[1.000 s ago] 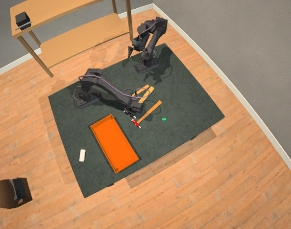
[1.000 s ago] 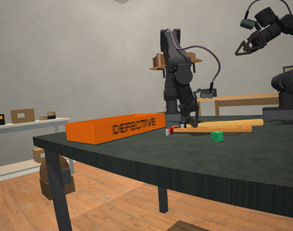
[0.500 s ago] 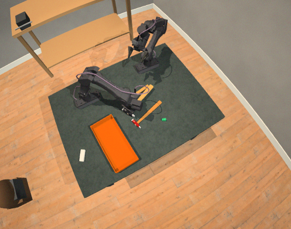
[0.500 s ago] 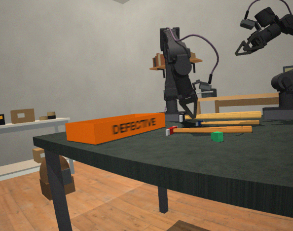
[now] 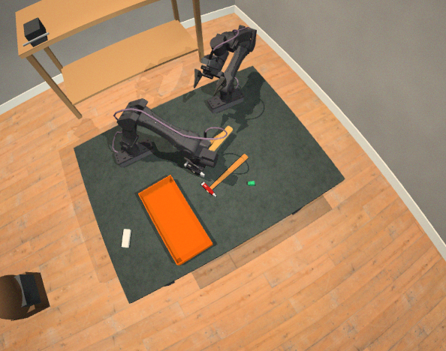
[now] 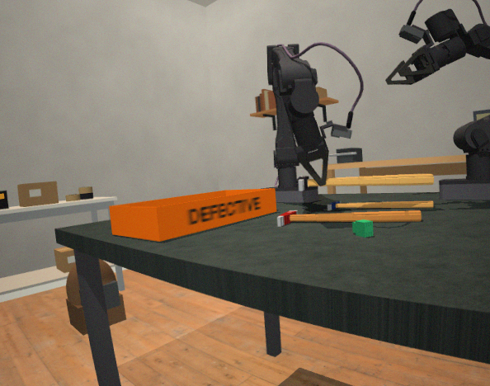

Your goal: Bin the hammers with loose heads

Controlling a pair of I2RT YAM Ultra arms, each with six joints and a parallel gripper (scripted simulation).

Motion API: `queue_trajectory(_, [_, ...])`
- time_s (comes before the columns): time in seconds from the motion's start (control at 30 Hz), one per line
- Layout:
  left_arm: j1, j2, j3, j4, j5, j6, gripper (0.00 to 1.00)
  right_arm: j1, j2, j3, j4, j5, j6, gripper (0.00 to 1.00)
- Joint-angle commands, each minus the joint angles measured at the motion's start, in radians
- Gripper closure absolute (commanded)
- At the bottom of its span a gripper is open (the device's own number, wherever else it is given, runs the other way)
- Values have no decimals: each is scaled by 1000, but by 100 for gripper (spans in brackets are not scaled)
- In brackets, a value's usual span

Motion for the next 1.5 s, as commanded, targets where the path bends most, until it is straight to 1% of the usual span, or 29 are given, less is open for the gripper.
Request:
queue_trajectory(0.0, [-11, 78, -33, 237, -5, -8, 0, -41, -81, 21, -42, -26, -80, 85])
queue_trajectory(0.27, [-7, 339, -124, 716, -6, -9, 0, -269, -187, -113, -85, -27, -333, 85])
queue_trajectory(0.33, [-7, 339, -124, 716, -6, -9, 0, -269, -187, -113, -85, -27, -333, 85])
queue_trajectory(0.37, [-7, 423, -142, 813, -7, -9, 0, -311, -198, -109, -99, -20, -378, 85])
queue_trajectory(0.4, [-7, 471, -155, 856, -7, -9, 0, -340, -203, -127, -106, -19, -406, 85])
queue_trajectory(0.6, [-3, 718, -212, 1124, -8, -8, 0, -527, -224, -144, -144, -7, -576, 85])
queue_trajectory(0.67, [-3, 774, -222, 1188, -8, -7, 0, -574, -213, -129, -156, -6, -618, 85])
queue_trajectory(0.77, [-3, 822, -239, 1243, -9, -7, 0, -636, -206, -119, -171, -3, -672, 85])
queue_trajectory(0.83, [-3, 837, -236, 1246, -9, -7, 0, -668, -200, -111, -180, -1, -699, 85])
queue_trajectory(1.17, [-3, 853, -236, 1266, -10, -6, 0, -734, -200, -96, -174, 18, -738, 85])
queue_trajectory(1.27, [-3, 854, -236, 1267, -10, -6, 0, -737, -199, -95, -173, 8, -723, 85])
queue_trajectory(1.4, [-3, 854, -236, 1267, -10, -6, 0, -721, -205, -108, -134, 23, -613, 85])
queue_trajectory(1.47, [-3, 854, -236, 1267, -10, -6, 0, -721, -205, -108, -134, 23, -613, 85])
